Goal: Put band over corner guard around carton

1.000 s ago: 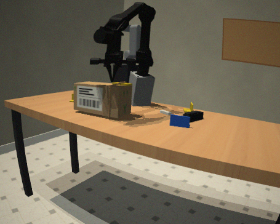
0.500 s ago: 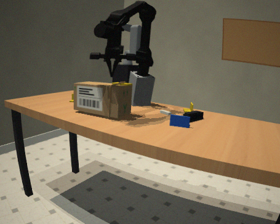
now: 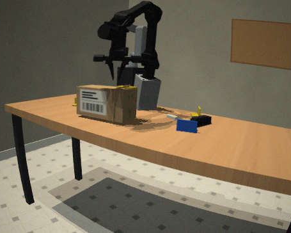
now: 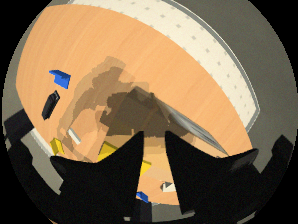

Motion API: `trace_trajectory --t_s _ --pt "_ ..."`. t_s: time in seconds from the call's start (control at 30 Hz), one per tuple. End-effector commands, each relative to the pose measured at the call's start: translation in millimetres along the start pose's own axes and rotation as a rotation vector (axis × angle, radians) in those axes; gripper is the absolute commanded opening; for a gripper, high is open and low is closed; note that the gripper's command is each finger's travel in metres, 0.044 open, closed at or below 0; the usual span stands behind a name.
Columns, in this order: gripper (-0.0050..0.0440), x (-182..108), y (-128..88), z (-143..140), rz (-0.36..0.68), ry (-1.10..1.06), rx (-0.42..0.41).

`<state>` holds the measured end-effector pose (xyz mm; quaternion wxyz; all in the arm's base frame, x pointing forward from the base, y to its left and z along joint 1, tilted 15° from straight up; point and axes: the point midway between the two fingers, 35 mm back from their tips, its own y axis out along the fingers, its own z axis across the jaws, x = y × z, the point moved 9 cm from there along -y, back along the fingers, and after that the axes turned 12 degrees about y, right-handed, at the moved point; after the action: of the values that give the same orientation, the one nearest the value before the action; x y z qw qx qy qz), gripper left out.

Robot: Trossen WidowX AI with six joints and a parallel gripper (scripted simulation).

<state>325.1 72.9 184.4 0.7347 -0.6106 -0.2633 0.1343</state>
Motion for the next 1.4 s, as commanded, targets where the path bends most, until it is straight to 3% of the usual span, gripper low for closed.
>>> trace_trajectory --t_s 0.0,0.17,0.23,0.4,0.43,0.5,0.6,0.67,1.1,1.3,1.37 --pt "0.0194 0.0 0.1 0.1 0.0 0.0 -0.001" --pt "0.0314 0.0 0.1 0.1 0.0 0.0 -0.001" --pt "0.0314 0.0 0.1 0.1 0.0 0.0 -0.001" --pt "0.0434 0.0 0.1 0.1 0.0 0.0 -0.001" --pt "0.044 0.0 0.1 0.1 0.0 0.0 -0.001" --pt "0.044 -4.0 -10.1 0.8 0.0 0.0 -0.001" --pt "0.044 -23.6 -50.5 5.9 0.0 0.0 0.0" --pt "0.044 -29.0 -60.0 7.7 0.0 0.0 0.0" --pt "0.044 -29.5 -56.7 7.8 0.002 0.01 -0.001" --pt "0.044 -73.9 -64.7 27.3 -0.145 0.132 -0.045" --pt "0.044 -73.9 -64.7 27.3 -0.145 0.132 -0.045"
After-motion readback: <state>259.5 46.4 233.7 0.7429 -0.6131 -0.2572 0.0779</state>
